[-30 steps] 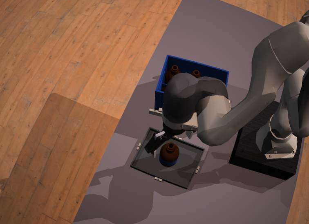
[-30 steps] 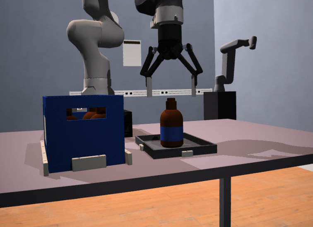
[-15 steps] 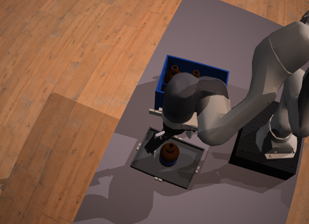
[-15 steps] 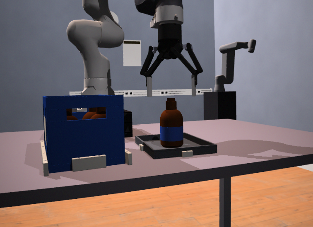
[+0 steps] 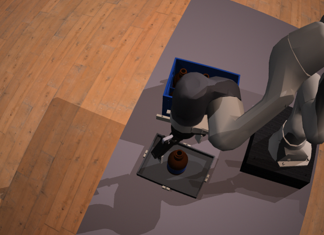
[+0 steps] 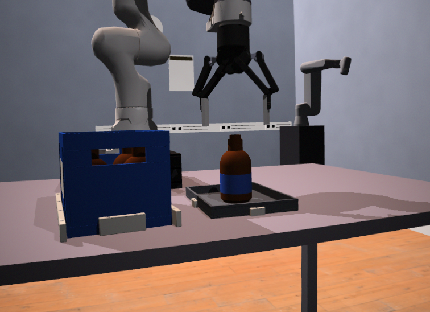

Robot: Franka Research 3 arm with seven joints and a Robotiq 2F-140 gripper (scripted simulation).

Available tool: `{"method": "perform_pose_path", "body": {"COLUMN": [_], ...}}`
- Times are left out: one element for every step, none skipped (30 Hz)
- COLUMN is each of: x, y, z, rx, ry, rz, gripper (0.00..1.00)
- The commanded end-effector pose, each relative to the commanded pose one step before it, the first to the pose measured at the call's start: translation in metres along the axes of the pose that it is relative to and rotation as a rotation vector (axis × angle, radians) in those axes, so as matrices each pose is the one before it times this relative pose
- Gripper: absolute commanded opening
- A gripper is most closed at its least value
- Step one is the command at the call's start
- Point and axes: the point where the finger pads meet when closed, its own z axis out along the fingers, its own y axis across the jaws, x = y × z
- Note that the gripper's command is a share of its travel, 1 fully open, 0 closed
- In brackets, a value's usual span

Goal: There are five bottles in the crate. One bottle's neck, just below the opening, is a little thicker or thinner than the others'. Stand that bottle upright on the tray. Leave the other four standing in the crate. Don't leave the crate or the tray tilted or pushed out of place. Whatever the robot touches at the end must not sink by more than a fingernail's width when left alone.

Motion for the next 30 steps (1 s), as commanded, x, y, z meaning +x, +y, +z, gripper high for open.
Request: {"method": "perform_pose_path", "body": {"x": [0.00067,0.00000,0.00000,0.00000,0.00000,0.00000,0.00000,0.00000,0.00000,0.00000,0.00000,0.00000,0.00000,0.00000,0.00000,0.00000,0.00000,0.00000,0.00000,0.00000,0.00000,0.00000,0.00000,0.00000,0.00000,0.00000,0.00000,0.00000,0.00000,0.00000], "y": [-0.00133,-0.00001,0.00001,-0.00001,0.00001,0.00000,0.00000,0.00000,0.00000,0.00000,0.00000,0.00000,-0.00001,0.00001,-0.00001,0.00001,0.00000,0.00000,0.00000,0.00000,-0.00001,0.00001,0.00000,0.00000,0.00000,0.00000,0.00000,0.00000,0.00000,0.00000], "z": [-0.00776,-0.00239,-0.00248,-0.00252,-0.00259,-0.00262,-0.00266,-0.00268,-0.00268,-0.00269,0.00000,0.00000,-0.00266,-0.00266,-0.00260,-0.00256,-0.00249,-0.00242,-0.00232,-0.00223,-0.00210,-0.00195,-0.00181,-0.00165,-0.00150,-0.00134,-0.00119,0.00000,0.00000,-0.00103], "rx": [0.00496,0.00000,0.00000,0.00000,0.00000,0.00000,0.00000,0.00000,0.00000,0.00000,0.00000,0.00000,0.00000,0.00000,0.00000,0.00000,0.00000,0.00000,0.00000,0.00000,0.00000,0.00000,0.00000,0.00000,0.00000,0.00000,0.00000,0.00000,0.00000,0.00000], "ry": [0.00514,-0.00001,0.00001,0.00000,0.00000,0.00000,0.00000,0.00000,0.00000,0.00000,0.00000,0.00000,0.00000,0.00000,0.00000,0.00000,0.00000,0.00000,0.00000,0.00000,0.00000,0.00000,0.00000,0.00000,0.00000,0.00000,0.00000,0.00000,0.00000,0.00000], "rz": [0.00065,0.00000,0.00000,0.00000,0.00000,0.00000,0.00000,0.00000,0.00000,0.00000,0.00000,0.00000,0.00000,0.00000,0.00000,0.00000,0.00000,0.00000,0.00000,0.00000,0.00000,0.00000,0.00000,0.00000,0.00000,0.00000,0.00000,0.00000,0.00000,0.00000], "gripper": [1.00,1.00,1.00,1.00,1.00,1.00,1.00,1.00,1.00,1.00,1.00,1.00,1.00,1.00,1.00,1.00,1.00,1.00,1.00,1.00,1.00,1.00,1.00,1.00,1.00,1.00,1.00,1.00,1.00,1.00]}}
